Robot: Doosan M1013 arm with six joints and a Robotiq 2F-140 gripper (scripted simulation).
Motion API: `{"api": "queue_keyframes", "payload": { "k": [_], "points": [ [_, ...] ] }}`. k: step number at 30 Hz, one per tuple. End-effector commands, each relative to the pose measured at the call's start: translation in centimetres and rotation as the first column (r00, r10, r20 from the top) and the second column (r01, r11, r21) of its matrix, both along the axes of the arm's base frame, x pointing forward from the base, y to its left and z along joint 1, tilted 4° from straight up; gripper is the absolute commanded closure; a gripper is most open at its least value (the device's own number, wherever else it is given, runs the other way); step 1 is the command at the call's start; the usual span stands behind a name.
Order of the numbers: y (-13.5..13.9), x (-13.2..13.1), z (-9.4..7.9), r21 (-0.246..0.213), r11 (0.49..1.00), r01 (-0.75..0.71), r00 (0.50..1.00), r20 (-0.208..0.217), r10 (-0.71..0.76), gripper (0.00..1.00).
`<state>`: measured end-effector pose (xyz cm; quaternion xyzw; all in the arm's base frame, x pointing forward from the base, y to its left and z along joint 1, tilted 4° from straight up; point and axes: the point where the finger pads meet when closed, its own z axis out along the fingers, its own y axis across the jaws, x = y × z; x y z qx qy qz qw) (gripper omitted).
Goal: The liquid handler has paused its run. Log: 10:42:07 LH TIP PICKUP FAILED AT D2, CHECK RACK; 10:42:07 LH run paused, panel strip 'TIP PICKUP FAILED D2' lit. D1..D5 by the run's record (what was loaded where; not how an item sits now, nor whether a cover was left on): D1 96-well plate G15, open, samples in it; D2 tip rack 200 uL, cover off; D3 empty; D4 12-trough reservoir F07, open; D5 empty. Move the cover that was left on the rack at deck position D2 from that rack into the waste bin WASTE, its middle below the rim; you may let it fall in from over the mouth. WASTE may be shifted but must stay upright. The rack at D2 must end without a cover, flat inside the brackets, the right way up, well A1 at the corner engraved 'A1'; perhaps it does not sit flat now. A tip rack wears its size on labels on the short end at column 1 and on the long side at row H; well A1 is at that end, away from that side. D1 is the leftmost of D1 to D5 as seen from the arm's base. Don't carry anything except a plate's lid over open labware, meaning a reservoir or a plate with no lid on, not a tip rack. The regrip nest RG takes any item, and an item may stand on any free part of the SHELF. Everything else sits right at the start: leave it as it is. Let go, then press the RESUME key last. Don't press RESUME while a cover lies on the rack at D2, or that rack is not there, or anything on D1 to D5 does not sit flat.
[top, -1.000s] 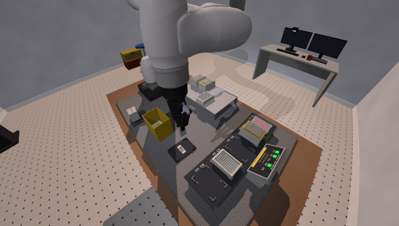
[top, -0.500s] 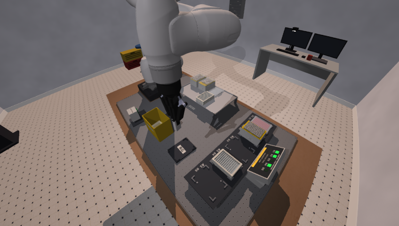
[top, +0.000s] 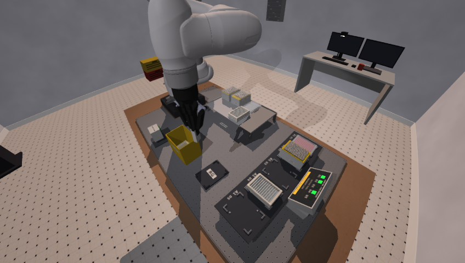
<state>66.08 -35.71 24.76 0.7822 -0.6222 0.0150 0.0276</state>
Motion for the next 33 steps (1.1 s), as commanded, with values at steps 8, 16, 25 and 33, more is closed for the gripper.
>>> {"api": "queue_keyframes", "payload": {
  "k": [8, 16, 25, 33],
  "points": [
    [0.9, -5.2, 0.4, 0.0, 0.987, -0.161, 0.987, -0.003, 0.161, 1.0],
    [1.5, -8.1, 0.4, 0.002, 0.961, -0.278, 0.961, -0.01, 0.278, 1.0],
    [2.4, -12.5, 0.3, 0.007, 0.896, -0.445, 0.895, -0.02, 0.445, 1.0],
    [3.0, -15.4, 0.3, 0.011, 0.836, -0.549, 0.836, -0.027, 0.549, 1.0]
  ]
}}
